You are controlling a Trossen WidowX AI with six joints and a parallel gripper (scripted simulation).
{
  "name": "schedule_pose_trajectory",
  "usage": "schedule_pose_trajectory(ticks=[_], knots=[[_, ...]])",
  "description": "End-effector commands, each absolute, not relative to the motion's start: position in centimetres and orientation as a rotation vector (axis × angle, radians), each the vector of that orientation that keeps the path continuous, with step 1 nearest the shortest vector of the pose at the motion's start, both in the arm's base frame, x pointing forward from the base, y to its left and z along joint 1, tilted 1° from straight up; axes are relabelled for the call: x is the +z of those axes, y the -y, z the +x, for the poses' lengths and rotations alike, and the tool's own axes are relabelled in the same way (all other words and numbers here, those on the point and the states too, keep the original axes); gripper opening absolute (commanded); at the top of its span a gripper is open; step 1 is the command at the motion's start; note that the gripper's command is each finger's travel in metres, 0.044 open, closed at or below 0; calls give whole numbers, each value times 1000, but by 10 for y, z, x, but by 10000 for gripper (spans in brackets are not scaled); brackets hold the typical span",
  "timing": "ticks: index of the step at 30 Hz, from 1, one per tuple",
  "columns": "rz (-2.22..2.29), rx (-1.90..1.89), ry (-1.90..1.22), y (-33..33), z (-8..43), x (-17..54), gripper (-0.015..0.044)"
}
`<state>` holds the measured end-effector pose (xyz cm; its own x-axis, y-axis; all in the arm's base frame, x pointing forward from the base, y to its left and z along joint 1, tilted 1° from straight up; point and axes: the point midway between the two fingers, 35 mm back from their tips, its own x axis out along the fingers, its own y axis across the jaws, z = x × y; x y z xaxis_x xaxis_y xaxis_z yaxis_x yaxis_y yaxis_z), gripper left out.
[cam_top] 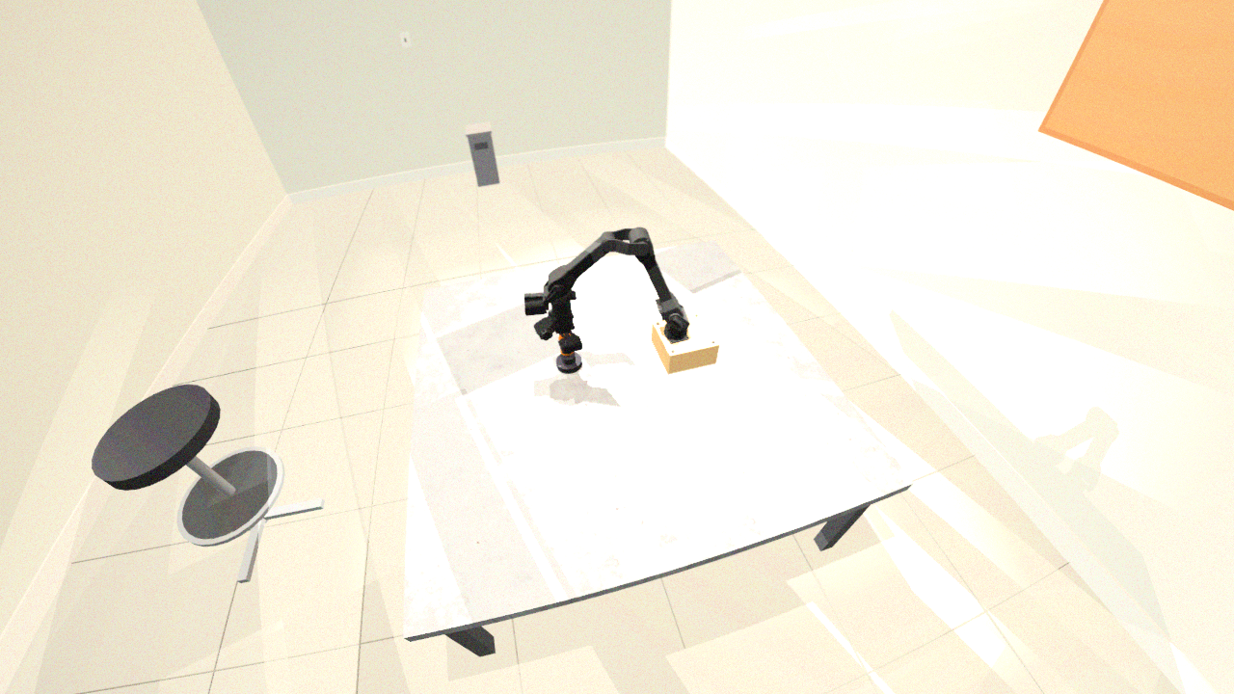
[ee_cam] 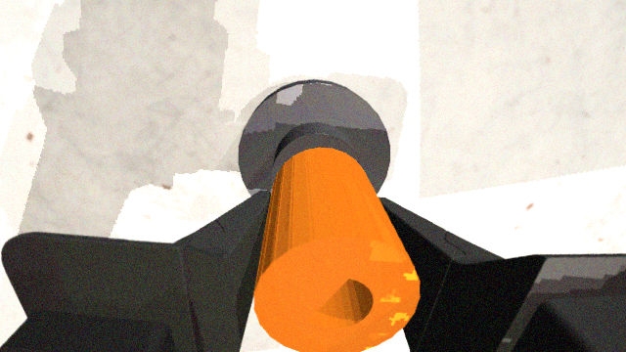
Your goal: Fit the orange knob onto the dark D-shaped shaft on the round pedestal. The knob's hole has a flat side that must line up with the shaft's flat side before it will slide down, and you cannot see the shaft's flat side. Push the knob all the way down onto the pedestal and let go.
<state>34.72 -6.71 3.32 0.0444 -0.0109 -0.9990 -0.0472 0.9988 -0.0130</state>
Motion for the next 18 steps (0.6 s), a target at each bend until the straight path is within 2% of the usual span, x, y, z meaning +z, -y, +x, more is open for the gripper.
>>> schedule_pose_trajectory(ticks=[1, 18], knots=[[-42, 29, -1528, 67, 344, 33, 0], [-142, 124, -1525, 66, 344, 38, 0]])
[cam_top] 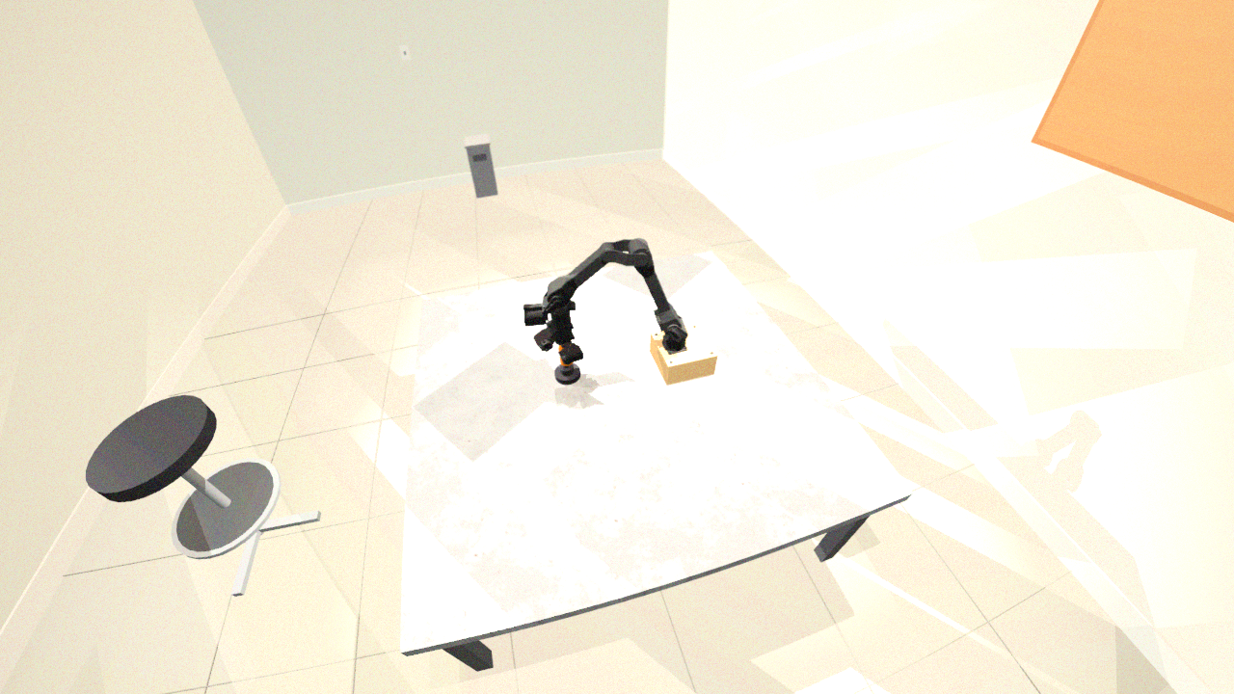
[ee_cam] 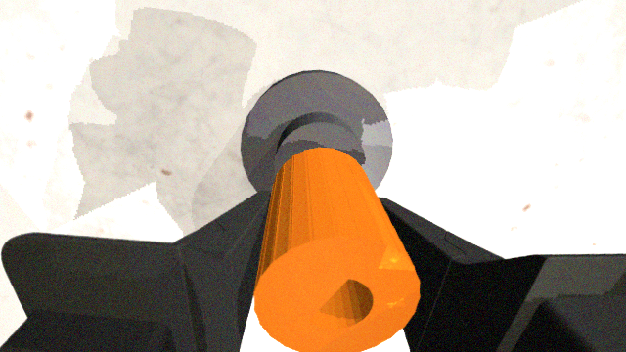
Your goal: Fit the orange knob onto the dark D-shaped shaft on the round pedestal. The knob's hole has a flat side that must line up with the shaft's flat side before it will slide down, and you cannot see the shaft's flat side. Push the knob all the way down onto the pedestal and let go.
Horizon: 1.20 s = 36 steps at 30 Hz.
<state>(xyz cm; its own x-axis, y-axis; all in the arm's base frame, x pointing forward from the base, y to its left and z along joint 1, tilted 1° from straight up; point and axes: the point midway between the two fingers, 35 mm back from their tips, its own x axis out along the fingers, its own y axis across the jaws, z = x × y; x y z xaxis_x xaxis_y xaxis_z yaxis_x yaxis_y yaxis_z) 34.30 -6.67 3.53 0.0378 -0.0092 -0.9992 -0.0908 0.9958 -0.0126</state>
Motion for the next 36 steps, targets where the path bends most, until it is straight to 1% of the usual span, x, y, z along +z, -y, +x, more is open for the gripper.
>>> schedule_pose_trajectory(ticks=[1, 31, 36], knots=[[-176, 157, -1523, 66, 344, 38, 0], [-209, 189, -1520, 67, 349, 38, 0], [-308, 284, -1509, 67, 348, 38, 0]])
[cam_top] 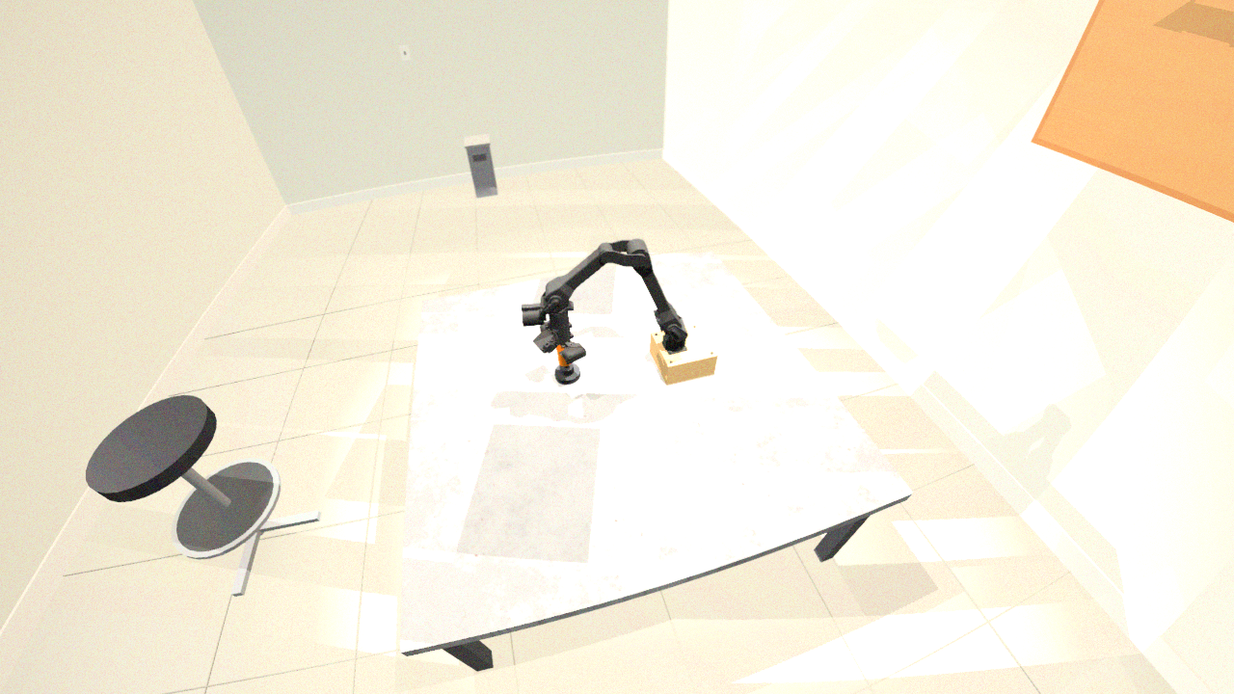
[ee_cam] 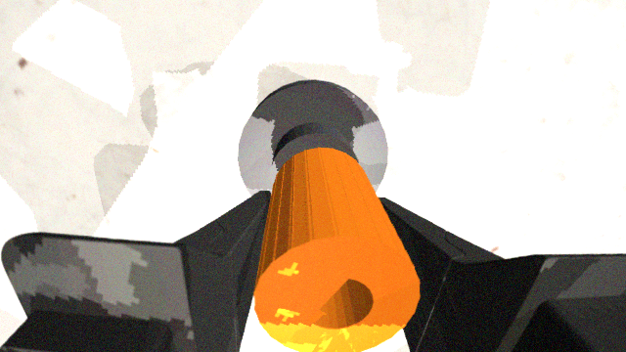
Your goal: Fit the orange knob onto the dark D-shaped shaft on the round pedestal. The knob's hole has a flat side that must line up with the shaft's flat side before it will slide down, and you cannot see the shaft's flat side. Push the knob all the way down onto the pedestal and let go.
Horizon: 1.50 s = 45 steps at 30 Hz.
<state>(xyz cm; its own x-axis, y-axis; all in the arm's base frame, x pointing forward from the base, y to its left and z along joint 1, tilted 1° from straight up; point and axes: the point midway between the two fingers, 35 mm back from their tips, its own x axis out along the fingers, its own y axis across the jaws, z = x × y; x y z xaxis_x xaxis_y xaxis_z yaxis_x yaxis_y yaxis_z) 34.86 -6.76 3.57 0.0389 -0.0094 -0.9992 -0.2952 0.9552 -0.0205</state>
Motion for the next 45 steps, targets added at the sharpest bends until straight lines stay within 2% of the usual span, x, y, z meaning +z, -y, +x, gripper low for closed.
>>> schedule_pose_trajectory(ticks=[1, 32, 45], knots=[[-343, 317, -1505, 67, 348, 38, 0], [-376, 348, -1500, 67, 347, 37, 0], [-542, 507, -1467, 68, 353, 37, 0]])
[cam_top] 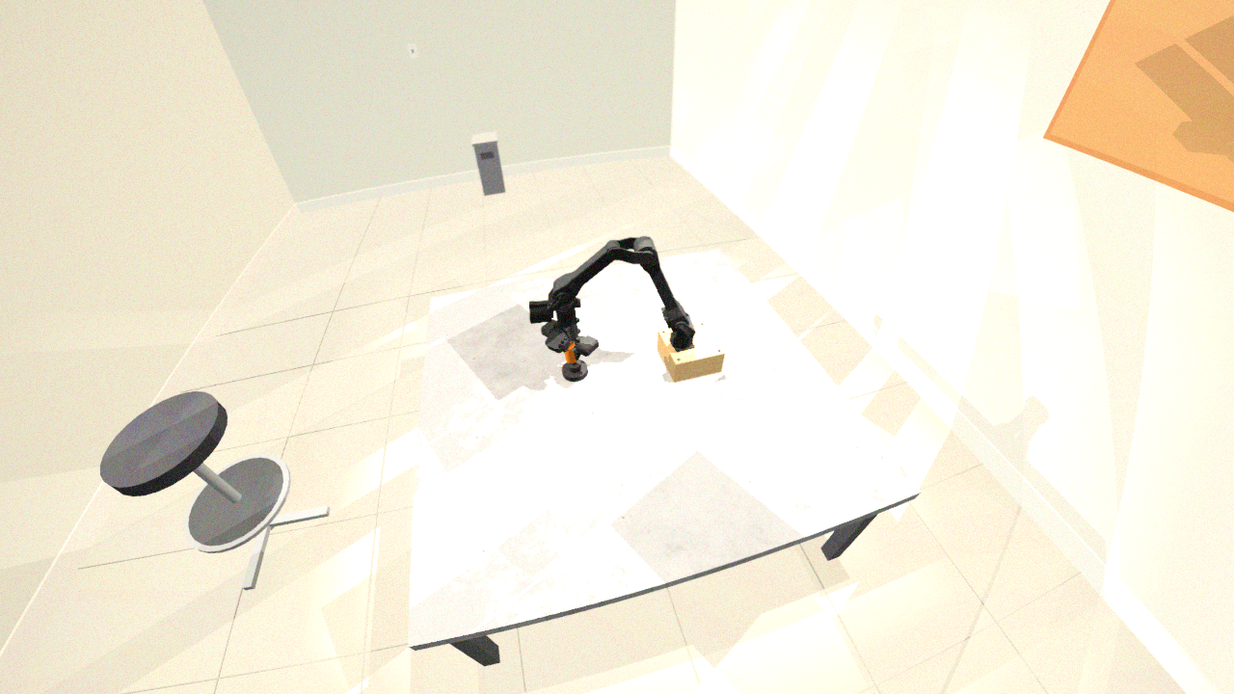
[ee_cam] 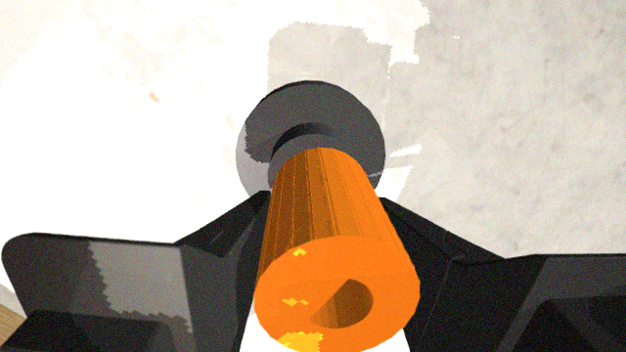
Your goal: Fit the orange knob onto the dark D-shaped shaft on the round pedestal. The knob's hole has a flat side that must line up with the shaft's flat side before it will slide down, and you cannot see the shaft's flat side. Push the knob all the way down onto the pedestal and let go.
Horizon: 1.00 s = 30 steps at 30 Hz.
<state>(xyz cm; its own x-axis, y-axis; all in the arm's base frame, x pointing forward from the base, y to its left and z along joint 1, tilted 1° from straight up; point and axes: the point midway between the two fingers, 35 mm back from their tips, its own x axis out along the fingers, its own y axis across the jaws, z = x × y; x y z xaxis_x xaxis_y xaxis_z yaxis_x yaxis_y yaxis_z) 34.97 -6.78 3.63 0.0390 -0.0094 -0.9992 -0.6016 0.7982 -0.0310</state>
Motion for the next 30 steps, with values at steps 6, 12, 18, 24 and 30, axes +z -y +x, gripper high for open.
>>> schedule_pose_trajectory(ticks=[6, 12, 18, 24, 30], knots=[[-542, 507, -1467, 68, 352, 36, 0], [-542, 507, -1467, 67, 351, 36, 0], [-541, 508, -1468, 67, 348, 36, 0], [-541, 508, -1468, 67, 345, 35, 0], [-541, 508, -1468, 67, 347, 33, 0]])
